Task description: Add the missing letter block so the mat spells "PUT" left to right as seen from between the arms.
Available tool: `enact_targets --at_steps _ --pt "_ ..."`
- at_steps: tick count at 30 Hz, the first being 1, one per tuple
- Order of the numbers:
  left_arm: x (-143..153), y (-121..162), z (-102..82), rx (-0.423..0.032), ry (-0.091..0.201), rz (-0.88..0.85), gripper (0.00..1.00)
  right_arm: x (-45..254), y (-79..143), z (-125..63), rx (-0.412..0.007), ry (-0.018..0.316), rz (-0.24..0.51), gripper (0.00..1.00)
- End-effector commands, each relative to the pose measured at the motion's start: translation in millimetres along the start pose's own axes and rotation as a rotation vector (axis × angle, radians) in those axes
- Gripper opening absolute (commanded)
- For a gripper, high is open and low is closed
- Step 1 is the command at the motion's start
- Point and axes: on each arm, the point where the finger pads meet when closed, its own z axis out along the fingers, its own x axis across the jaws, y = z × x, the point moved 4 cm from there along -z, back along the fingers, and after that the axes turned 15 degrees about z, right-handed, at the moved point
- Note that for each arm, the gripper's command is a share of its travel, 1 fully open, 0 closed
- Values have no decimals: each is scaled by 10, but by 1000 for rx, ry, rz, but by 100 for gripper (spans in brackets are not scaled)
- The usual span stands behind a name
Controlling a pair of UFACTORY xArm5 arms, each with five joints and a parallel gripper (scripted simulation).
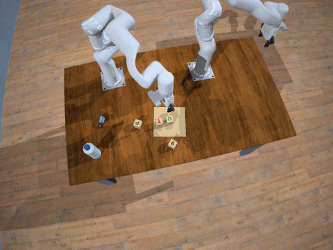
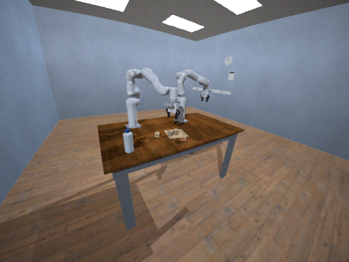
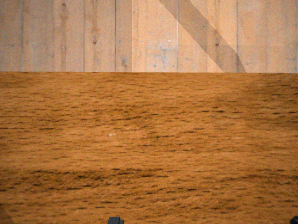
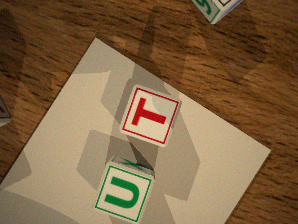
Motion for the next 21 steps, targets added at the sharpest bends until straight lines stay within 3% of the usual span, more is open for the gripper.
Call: enact_targets --at_steps 1,9,10,13,15,18,21 --pt "-2 -7 -15 4 -1 0 100 -8 6 -16 -2 -3 0 100" --pt "-2 -7 -15 4 -1 0 100 -7 -10 -17 -2 -3 0 100" --pt "-2 -7 -15 4 -1 0 100 2 -100 -22 -2 -3 0 100" --pt "-2 -7 -15 4 -1 0 100 130 -723 -25 -2 -4 0 100" --pt "-2 -7 -15 4 -1 0 100 144 -799 -26 -2 -4 0 100" --pt "-2 -7 -15 4 -1 0 100 277 -1153 7 -2 -5 0 100" --pt "-2 -7 -15 4 -1 0 100 287 -1188 7 -2 -5 0 100"
